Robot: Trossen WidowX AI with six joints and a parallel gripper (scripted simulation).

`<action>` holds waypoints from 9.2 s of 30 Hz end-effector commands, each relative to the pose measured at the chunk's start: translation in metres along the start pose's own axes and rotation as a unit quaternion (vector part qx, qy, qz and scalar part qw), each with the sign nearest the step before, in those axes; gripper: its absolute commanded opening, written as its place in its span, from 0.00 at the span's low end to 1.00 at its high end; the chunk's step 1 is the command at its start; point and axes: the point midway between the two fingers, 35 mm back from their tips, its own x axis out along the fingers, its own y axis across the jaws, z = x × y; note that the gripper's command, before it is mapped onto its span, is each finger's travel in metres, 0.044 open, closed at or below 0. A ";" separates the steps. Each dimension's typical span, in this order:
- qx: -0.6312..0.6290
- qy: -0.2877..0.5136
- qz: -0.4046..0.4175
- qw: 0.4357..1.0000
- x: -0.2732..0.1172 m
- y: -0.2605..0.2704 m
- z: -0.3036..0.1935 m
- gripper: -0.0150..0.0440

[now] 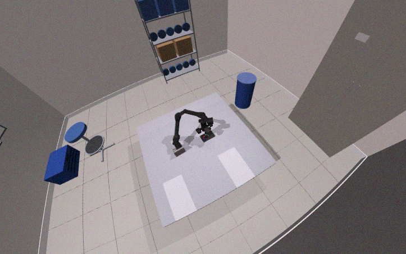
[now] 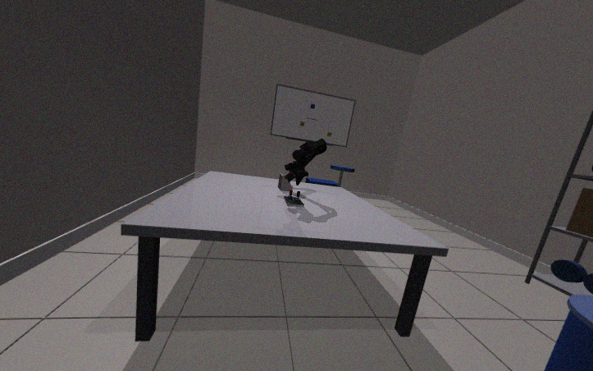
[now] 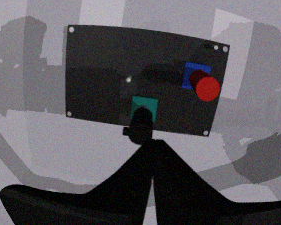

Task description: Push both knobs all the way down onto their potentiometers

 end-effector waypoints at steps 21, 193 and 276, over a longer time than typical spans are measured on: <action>0.413 -0.003 -0.007 0.911 -0.009 0.010 -0.013 0.25; 0.423 -0.001 -0.007 0.906 0.056 0.009 -0.014 0.25; 0.423 -0.001 -0.007 0.906 0.069 0.009 -0.015 0.25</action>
